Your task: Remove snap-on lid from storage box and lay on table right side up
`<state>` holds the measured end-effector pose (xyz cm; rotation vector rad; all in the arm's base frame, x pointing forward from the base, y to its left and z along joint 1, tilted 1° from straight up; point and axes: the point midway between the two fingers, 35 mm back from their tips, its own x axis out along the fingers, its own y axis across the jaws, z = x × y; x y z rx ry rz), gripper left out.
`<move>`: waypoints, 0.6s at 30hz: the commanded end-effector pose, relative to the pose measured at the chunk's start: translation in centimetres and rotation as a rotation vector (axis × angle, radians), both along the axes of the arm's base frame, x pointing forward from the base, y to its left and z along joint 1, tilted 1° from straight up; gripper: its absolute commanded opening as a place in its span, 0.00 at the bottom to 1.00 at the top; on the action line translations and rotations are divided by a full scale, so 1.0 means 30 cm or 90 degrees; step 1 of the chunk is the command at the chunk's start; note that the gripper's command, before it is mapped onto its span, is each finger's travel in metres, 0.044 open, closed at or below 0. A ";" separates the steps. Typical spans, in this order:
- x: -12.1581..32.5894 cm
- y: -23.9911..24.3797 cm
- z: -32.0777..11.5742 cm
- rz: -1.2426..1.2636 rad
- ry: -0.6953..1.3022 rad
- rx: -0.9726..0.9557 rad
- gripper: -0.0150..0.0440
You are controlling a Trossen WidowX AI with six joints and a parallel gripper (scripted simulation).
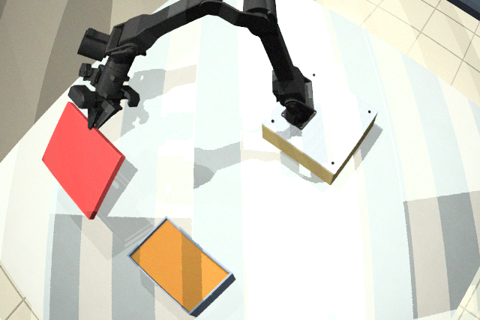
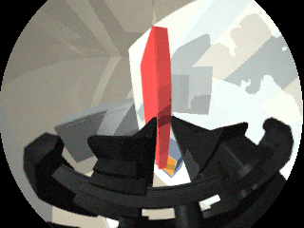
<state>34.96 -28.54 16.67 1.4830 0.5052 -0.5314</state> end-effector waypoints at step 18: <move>0.004 0.001 -0.061 0.001 -0.002 0.003 0.25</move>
